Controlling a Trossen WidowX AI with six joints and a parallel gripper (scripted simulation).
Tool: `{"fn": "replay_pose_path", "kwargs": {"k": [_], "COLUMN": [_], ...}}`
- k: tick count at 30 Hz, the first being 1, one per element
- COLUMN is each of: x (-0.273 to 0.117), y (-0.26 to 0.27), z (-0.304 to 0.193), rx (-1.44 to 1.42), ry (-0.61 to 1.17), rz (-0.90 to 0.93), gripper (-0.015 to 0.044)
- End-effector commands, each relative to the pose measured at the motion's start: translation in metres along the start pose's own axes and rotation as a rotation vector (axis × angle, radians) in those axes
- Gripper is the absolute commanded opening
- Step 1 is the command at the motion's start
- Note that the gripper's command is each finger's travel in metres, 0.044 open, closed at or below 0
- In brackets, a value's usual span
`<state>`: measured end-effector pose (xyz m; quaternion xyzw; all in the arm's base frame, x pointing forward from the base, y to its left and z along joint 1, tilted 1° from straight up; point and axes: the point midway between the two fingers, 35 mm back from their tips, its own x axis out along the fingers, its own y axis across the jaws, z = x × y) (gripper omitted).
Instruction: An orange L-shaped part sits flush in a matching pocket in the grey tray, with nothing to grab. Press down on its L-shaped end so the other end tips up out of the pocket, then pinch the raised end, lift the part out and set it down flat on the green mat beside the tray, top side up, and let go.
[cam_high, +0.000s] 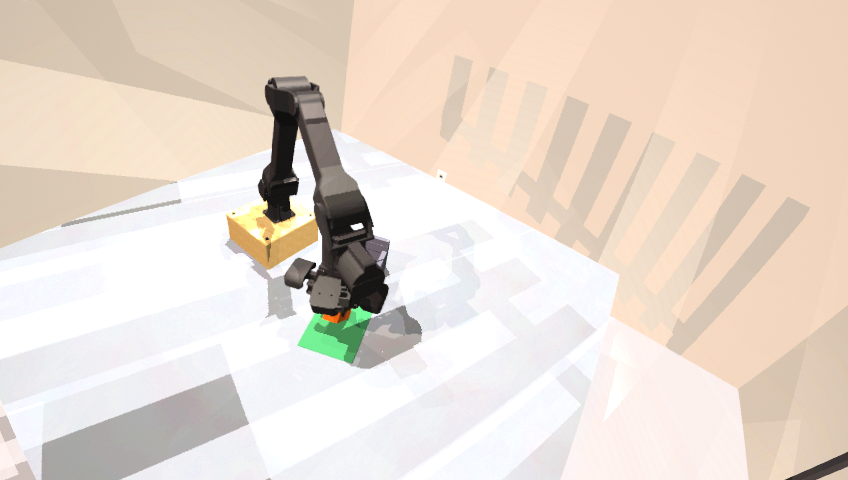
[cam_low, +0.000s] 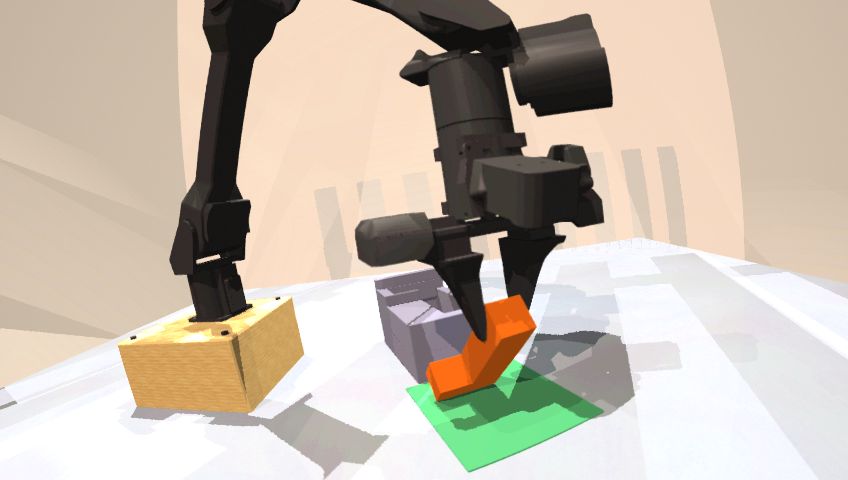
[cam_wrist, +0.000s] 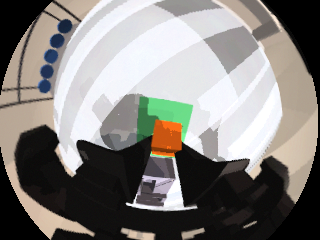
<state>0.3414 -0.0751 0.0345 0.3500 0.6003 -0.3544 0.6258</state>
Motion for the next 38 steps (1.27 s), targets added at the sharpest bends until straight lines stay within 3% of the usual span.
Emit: {"fn": "replay_pose_path", "kwargs": {"k": [1, 5, 9, 12, 38], "x": [0.000, -0.015, -0.062, -0.088, -0.084], "y": [0.000, 0.002, 0.002, 0.000, 0.002], "z": [0.000, 0.001, 0.002, 0.000, 0.002], "rx": [0.000, -0.001, -0.002, -0.003, -0.004], "ry": [0.000, -0.001, -0.002, -0.002, -0.008], "rz": [0.000, 0.000, 0.000, -0.001, 0.009], "gripper": [0.0210, 0.0315, 0.0400, 0.0400, 0.0400]}}
